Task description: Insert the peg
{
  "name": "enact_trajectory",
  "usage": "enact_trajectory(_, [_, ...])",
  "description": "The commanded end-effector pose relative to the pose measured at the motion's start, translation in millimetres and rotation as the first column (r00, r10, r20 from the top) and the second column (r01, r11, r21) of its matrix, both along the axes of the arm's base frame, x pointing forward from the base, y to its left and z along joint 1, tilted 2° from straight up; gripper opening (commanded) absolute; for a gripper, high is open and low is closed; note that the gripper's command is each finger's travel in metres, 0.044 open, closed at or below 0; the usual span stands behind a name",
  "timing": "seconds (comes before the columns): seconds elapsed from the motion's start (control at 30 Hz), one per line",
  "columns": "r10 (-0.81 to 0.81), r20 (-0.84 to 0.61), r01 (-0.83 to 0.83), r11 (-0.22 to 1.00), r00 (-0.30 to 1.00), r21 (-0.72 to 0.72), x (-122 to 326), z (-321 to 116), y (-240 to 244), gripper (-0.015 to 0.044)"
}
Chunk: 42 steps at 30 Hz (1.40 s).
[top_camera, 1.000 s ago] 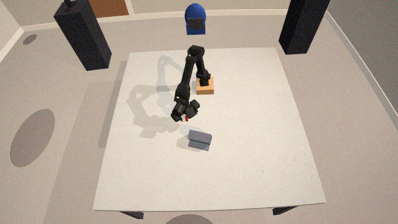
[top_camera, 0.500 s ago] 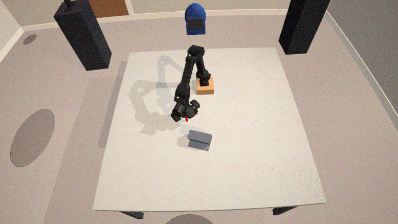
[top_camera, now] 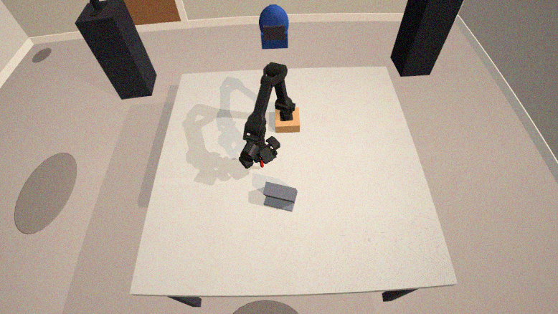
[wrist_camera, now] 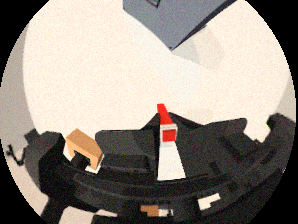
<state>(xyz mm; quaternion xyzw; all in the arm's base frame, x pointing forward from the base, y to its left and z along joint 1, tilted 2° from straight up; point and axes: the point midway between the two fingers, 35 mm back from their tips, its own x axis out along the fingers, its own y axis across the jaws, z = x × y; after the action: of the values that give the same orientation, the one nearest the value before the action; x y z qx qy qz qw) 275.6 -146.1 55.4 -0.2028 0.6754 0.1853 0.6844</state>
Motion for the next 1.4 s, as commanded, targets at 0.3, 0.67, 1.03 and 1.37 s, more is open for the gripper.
enact_trajectory(0.3, [-0.007, 0.017, 0.008, 1.000, 1.000, -0.015, -2, 59, 3, 0.0000])
enact_trajectory(0.67, [-0.024, 0.034, 0.026, 0.999, 0.999, -0.042, 1, 55, 7, 0.0000])
enact_trajectory(1.03, [-0.053, 0.069, 0.059, 0.995, 0.996, -0.084, 6, 49, 13, 0.0000])
enact_trajectory(1.37, [-0.079, 0.105, 0.091, 0.989, 0.991, -0.118, 11, 44, 18, 0.0000])
